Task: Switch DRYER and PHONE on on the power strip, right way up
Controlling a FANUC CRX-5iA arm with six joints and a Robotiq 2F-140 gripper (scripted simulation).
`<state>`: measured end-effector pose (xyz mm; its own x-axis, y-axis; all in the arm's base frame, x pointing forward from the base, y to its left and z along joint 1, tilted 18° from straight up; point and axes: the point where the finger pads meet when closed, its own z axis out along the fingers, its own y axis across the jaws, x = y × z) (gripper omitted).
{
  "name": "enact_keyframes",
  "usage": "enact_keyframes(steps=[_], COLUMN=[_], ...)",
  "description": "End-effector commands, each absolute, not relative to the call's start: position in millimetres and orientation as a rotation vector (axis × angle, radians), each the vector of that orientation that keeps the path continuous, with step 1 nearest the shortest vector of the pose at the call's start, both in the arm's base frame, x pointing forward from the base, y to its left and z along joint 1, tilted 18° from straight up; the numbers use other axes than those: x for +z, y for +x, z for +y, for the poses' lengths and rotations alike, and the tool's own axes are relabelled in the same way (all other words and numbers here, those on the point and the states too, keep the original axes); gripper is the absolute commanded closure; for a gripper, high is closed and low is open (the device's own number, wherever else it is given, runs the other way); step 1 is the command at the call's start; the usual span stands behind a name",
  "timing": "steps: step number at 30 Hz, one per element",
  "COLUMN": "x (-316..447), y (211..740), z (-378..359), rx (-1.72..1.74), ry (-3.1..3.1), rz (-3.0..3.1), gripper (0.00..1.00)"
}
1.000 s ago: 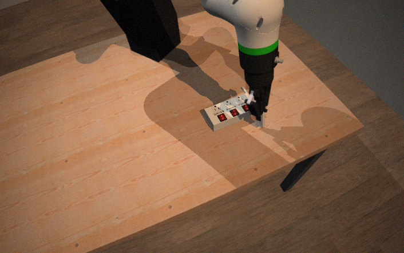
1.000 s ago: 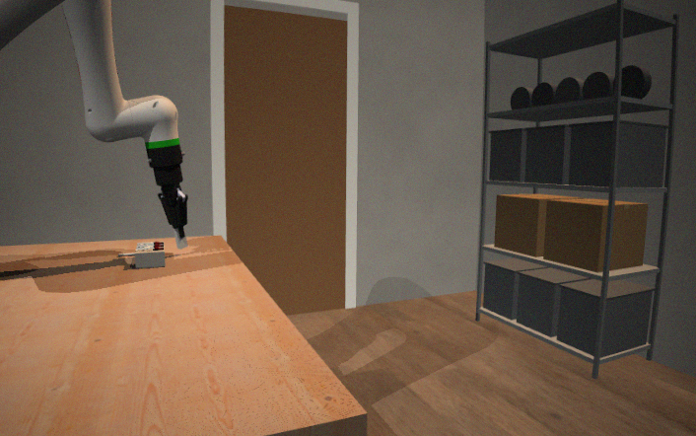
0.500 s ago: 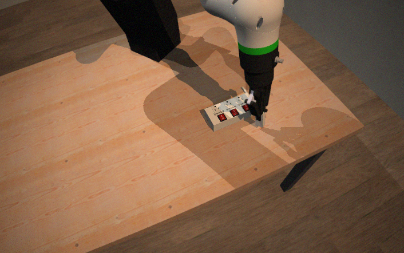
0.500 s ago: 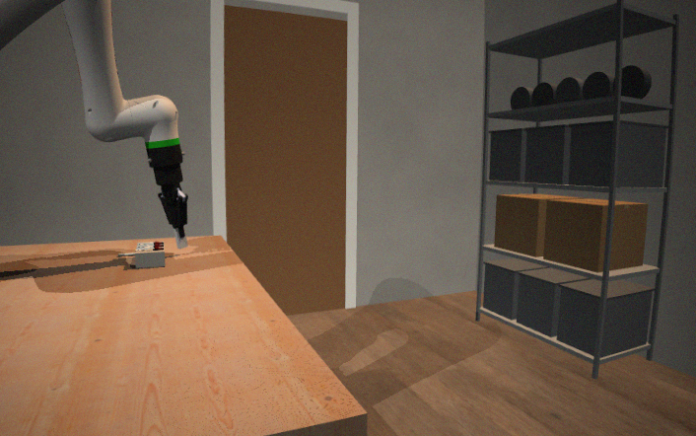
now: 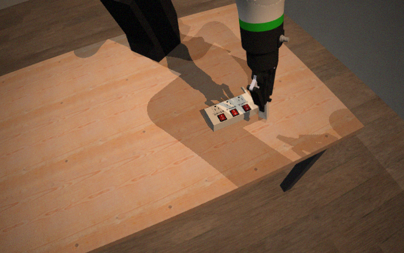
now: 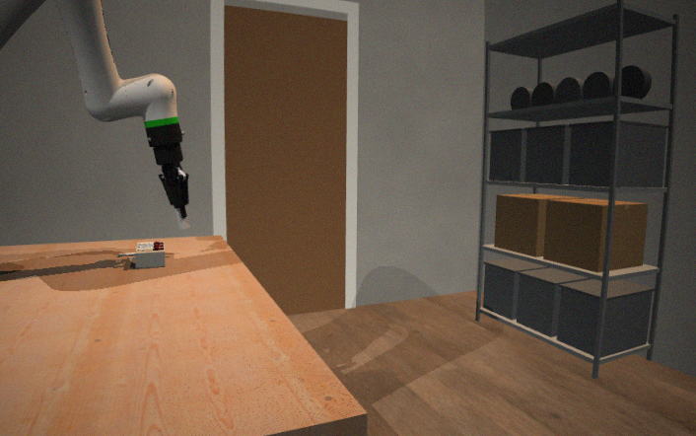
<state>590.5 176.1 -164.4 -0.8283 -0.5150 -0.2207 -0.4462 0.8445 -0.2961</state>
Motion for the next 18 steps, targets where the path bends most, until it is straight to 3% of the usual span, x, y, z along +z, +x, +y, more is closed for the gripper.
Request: enact_keyframes(steps=[1,18], x=[-149.4,-138.6], y=[586.0,577.4], z=[181.3,187.3], rx=[-0.33,-0.316], ry=[-0.734,-0.74], rz=[2.749,2.757], gripper=[1.0,1.0])
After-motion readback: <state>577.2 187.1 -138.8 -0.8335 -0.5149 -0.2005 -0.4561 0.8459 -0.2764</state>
